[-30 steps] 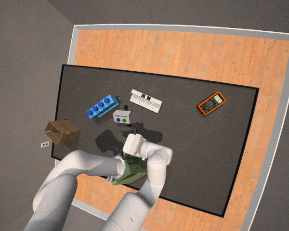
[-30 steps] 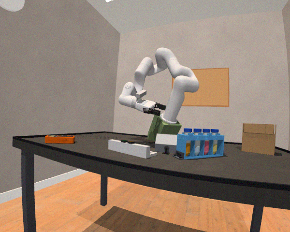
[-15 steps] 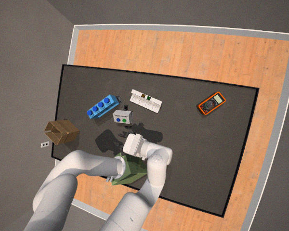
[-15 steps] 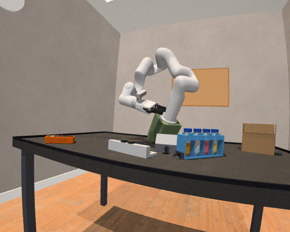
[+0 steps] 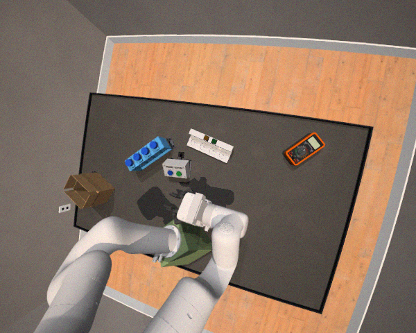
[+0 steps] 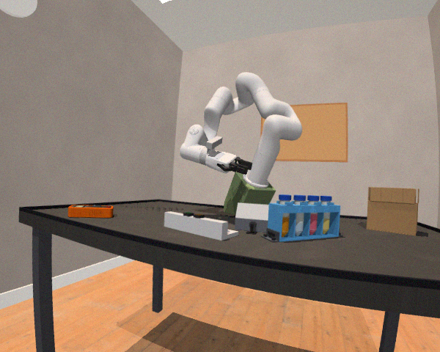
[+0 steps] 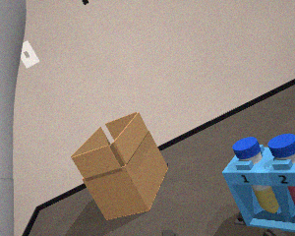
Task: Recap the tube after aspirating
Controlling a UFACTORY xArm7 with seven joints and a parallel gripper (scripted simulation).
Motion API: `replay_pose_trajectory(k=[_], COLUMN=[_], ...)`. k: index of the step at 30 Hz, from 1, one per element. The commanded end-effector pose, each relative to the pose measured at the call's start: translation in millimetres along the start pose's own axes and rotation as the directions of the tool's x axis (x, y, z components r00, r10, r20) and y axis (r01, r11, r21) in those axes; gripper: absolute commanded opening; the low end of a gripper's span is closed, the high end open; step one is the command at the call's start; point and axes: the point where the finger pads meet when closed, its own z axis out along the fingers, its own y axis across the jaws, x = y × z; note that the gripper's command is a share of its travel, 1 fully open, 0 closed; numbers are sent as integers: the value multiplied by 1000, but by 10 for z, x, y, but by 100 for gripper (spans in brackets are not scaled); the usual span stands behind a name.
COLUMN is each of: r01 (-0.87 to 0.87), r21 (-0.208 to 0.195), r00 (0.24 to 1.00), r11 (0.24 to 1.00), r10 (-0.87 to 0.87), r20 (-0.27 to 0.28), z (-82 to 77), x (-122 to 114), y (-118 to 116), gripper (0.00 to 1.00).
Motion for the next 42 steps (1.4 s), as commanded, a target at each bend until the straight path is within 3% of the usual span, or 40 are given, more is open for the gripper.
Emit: replay_pose_trajectory(k=[1, 7, 12, 16, 18, 23, 25, 28, 30, 33, 35, 40, 42], r01=[0, -12, -87, -89, -131, -134, -174, -177, -217, -220, -258, -261, -297], r21=[-1, -12, -58, -60, -94, -96, -133, -135, -175, -178, -220, -224, -267], r00=[1000, 1000, 992, 991, 982, 981, 968, 967, 951, 949, 930, 928, 906], r11=[1000, 1000, 994, 994, 987, 986, 976, 975, 960, 959, 941, 939, 917], r10=[0, 12, 92, 95, 142, 145, 195, 198, 248, 252, 303, 308, 359], r20=[2, 4, 90, 92, 127, 129, 159, 161, 186, 188, 208, 209, 223], z=[-8, 28, -59, -69, -79, -86, -92, -96, -98, -98, -95, -93, -84], x=[1, 29, 180, 229, 299, 346, 420, 465, 540, 583, 659, 698, 775], y=[1, 71, 215, 270, 342, 391, 460, 504, 571, 609, 675, 708, 772], gripper=[46, 46, 46, 46, 46, 46, 46, 46, 46, 46, 46, 46, 46])
